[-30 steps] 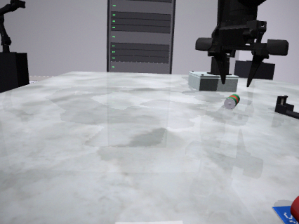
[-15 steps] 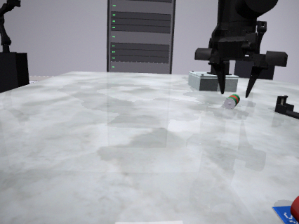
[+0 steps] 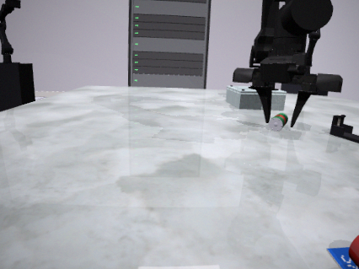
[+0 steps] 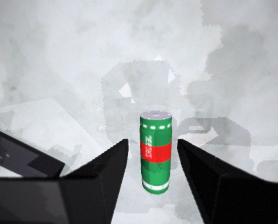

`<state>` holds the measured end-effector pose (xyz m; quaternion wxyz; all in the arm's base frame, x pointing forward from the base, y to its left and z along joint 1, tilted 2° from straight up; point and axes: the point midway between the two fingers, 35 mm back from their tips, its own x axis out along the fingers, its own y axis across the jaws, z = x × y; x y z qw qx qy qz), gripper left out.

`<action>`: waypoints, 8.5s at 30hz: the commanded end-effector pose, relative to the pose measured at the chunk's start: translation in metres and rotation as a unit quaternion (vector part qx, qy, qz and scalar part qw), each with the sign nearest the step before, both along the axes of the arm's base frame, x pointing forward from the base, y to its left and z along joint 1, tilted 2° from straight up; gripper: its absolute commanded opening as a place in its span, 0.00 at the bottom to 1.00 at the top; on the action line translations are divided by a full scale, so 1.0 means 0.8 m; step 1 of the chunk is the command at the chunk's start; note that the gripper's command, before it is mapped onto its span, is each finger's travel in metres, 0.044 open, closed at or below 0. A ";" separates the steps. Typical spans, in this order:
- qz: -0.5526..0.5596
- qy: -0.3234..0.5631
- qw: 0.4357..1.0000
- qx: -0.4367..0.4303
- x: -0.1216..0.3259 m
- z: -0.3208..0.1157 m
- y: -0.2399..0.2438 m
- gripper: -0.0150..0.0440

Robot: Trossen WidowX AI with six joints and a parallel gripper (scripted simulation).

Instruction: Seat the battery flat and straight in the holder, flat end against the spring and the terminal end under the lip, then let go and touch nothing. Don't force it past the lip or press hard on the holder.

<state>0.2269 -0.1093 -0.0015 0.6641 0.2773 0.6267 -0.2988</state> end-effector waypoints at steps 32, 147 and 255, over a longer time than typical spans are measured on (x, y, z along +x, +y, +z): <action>0.163 0.011 0.987 -0.002 0.040 0.070 0.038 0.40; 0.463 0.256 0.845 0.082 0.145 0.018 0.141 0.40; 0.486 0.062 0.871 0.017 0.131 0.004 0.138 0.40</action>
